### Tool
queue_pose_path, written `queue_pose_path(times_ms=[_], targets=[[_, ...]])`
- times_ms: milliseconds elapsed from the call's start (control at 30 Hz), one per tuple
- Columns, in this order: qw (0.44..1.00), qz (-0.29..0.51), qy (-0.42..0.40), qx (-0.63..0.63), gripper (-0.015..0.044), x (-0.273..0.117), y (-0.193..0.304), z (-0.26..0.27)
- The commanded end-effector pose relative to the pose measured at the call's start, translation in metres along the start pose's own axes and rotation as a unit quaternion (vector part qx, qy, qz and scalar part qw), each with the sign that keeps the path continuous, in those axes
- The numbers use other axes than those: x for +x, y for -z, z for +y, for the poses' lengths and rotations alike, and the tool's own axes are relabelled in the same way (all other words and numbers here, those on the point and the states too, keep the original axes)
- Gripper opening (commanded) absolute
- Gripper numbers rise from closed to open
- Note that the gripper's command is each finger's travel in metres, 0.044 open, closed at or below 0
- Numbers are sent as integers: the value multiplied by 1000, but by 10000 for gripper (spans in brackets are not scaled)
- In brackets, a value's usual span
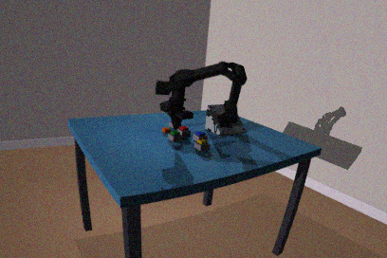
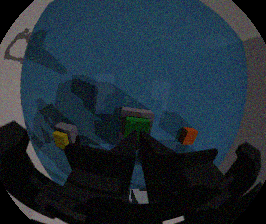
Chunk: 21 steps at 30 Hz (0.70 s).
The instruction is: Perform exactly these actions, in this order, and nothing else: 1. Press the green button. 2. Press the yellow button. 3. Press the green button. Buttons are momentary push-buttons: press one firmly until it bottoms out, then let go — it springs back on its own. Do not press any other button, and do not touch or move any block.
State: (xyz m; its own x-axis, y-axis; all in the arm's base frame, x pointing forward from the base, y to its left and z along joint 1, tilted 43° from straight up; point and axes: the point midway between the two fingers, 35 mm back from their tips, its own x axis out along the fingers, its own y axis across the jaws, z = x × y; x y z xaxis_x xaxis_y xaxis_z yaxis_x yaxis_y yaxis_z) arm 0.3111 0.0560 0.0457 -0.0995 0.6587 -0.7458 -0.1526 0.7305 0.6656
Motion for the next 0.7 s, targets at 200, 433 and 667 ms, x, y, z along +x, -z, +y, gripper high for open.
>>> queue_pose_path(times_ms=[200, 433, 667], targets=[[1000, 4, -4, 5, 20, 19, 4, 0], [1000, 4, -4, 5, 20, 19, 4, 0], [1000, 4, -4, 5, 20, 19, 4, 0]])
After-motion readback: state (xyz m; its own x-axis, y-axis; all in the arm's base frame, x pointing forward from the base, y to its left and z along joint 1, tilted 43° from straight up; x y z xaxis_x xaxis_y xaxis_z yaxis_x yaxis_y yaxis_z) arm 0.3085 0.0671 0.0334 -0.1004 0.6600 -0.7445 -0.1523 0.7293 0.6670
